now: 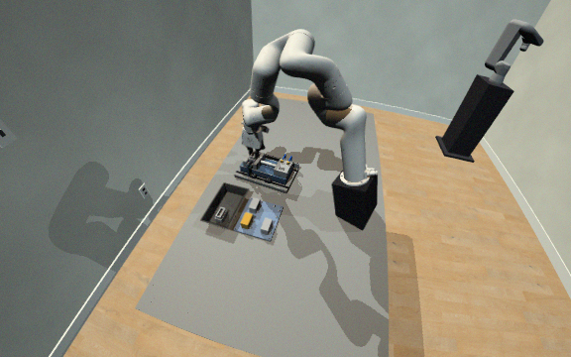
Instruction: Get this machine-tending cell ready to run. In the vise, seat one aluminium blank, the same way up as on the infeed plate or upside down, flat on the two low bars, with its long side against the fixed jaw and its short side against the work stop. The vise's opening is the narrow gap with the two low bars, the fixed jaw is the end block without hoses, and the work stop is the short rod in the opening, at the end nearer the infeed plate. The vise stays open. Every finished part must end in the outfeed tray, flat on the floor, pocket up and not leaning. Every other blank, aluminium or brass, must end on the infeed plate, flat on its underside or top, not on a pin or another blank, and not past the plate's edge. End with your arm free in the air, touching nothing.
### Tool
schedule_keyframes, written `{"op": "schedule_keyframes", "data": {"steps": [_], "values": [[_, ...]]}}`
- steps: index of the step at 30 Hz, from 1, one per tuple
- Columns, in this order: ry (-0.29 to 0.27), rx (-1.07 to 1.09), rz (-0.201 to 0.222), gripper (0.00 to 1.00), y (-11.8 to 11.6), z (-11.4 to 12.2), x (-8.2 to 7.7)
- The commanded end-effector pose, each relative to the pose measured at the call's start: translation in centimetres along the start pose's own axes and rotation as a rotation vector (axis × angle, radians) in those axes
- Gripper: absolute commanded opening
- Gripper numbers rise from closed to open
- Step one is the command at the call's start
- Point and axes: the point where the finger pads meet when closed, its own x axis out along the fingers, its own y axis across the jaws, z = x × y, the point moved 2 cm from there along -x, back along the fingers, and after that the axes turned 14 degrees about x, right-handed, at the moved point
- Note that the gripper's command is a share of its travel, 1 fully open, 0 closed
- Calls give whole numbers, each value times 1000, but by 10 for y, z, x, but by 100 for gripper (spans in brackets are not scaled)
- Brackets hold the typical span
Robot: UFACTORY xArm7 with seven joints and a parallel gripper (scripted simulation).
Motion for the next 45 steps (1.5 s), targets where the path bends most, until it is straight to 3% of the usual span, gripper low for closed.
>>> {"op": "schedule_keyframes", "data": {"steps": [1, 15, 30, 45], "values": [[-1, 1, -3, 0, -1, 0, -2], [-1, 1, -3, 0, -1, 0, -16], [-1, 1, -3, 0, -1, 0, -41], [-1, 1, -3, 0, -1, 0, -47]]}}
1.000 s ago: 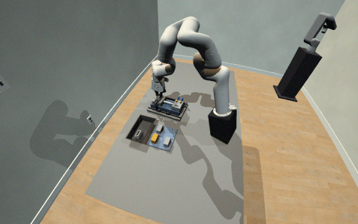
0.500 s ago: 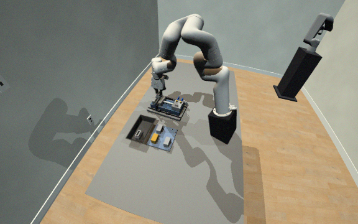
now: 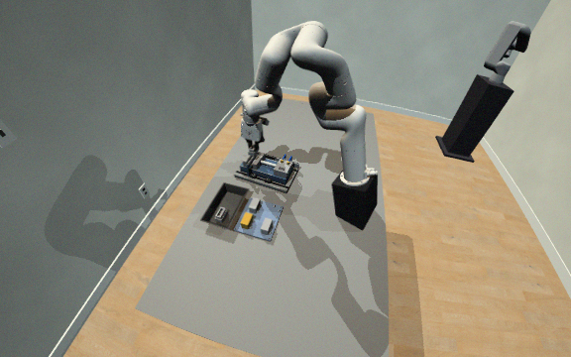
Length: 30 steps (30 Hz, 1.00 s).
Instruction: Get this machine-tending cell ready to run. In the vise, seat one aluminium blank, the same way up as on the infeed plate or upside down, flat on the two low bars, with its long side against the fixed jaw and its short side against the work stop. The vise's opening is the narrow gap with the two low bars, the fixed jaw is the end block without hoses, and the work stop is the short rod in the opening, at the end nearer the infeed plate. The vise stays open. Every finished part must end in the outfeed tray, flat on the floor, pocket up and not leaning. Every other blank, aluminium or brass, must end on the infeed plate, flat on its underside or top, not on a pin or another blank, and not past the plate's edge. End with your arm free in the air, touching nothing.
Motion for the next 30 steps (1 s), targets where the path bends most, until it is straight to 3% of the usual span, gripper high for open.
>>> {"op": "schedule_keyframes", "data": {"steps": [1, 5, 19, 21, 24, 30], "values": [[0, 0, -3, 0, -1, 2, -1], [-1, -4, -3, 0, -2, 11, -1], [-2, -61, -3, 0, 19, 163, -1], [-2, -61, -3, 0, 19, 163, -1], [-1, -77, -3, 0, 36, 206, -1], [0, -89, -3, 0, 51, 237, -1]]}}
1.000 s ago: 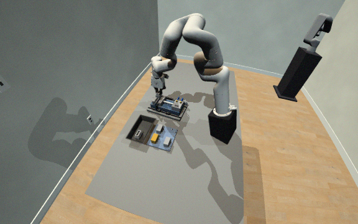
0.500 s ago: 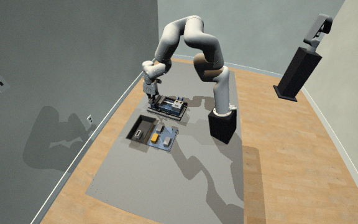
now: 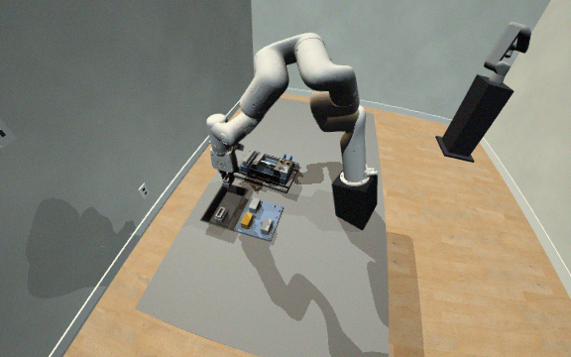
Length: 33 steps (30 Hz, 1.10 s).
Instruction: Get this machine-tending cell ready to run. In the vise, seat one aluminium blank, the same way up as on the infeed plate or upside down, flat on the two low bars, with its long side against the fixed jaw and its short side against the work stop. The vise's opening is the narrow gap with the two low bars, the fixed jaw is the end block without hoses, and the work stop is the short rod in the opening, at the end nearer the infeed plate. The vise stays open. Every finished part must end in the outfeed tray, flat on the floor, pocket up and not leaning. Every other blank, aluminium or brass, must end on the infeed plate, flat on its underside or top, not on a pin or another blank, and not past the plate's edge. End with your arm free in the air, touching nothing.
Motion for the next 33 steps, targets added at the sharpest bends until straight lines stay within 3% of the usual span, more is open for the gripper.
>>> {"op": "schedule_keyframes", "data": {"steps": [1, 33], "values": [[2, 4, -3, 0, 0, 9, -1], [2, 3, -3, 0, 0, 9, 5]]}}
